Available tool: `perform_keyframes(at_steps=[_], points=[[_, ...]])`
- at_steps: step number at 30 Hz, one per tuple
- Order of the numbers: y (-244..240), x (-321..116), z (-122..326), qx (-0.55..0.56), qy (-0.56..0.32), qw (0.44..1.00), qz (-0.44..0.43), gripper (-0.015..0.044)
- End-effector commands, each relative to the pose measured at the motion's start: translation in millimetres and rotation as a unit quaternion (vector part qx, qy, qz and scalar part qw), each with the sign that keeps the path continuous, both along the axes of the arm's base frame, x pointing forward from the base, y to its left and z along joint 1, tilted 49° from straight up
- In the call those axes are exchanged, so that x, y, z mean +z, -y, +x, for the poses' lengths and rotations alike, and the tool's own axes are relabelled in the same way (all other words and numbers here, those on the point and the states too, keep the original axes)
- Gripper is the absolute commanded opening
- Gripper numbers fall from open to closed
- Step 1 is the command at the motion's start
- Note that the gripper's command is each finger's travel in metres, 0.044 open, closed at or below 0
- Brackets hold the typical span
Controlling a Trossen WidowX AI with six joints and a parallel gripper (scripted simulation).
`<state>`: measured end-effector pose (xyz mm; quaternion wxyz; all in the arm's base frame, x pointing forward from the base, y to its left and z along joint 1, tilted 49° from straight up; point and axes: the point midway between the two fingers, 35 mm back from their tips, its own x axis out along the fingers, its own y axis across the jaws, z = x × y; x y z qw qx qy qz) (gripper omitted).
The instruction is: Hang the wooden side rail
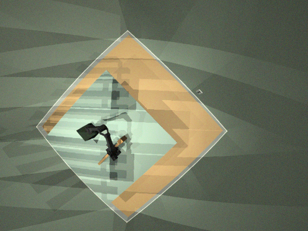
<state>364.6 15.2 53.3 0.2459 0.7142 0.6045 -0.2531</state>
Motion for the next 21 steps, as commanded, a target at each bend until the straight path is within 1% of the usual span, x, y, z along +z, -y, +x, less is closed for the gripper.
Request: perform_keyframes(at_steps=[1,21], points=[[4.3,2.9,1.0,-0.008,0.002,1.0,-0.001,0.0],[3.0,5.4,1.6,-0.008,0.002,1.0,0.0,0.0]])
